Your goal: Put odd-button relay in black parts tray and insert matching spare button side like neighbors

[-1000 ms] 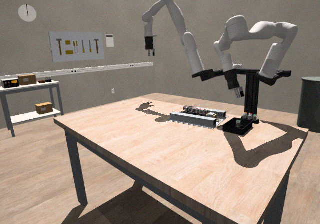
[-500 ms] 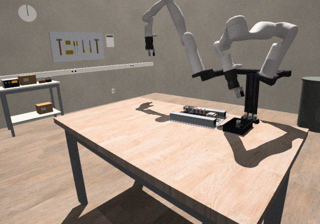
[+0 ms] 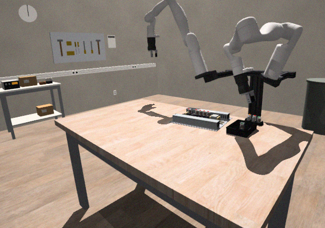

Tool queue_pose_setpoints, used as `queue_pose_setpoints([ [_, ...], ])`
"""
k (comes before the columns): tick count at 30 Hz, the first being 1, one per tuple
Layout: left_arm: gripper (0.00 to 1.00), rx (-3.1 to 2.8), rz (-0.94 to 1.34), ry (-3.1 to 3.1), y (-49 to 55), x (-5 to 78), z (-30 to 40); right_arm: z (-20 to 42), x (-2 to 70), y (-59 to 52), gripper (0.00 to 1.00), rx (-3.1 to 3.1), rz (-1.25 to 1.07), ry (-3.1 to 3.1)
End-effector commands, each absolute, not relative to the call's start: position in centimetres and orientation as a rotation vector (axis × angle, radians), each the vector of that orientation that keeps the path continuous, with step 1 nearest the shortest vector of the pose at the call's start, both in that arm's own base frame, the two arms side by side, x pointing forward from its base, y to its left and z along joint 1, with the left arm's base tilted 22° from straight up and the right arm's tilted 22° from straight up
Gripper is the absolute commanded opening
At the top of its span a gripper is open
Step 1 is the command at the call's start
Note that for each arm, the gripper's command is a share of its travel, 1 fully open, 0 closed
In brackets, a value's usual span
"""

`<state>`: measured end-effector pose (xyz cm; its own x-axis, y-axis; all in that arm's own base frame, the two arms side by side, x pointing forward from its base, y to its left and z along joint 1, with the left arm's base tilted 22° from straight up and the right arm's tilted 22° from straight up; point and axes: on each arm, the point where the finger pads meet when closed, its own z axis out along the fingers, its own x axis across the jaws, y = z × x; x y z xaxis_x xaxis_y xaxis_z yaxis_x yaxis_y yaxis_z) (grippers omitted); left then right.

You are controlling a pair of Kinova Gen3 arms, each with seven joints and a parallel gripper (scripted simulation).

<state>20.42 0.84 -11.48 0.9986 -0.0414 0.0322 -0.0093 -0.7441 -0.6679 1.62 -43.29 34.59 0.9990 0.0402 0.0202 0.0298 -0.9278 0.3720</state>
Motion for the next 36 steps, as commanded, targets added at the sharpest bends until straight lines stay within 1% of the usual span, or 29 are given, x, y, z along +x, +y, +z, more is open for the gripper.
queue_pose_setpoints([
  [1,1.00,-2.411,-0.061,0.035,1.8,20.6,-11.4,34.7,1.6,-43.3,1.00,2.759,0.039,0.050],
  [16,1.00,-2.411,-0.061,0.036,5.5,20.8,-11.0,34.7,1.6,-43.3,1.00,2.759,0.039,0.050],
  [36,1.00,-2.411,-0.061,0.036,4.7,20.8,-11.1,34.7,1.6,-43.3,1.00,2.759,0.039,0.050],
])
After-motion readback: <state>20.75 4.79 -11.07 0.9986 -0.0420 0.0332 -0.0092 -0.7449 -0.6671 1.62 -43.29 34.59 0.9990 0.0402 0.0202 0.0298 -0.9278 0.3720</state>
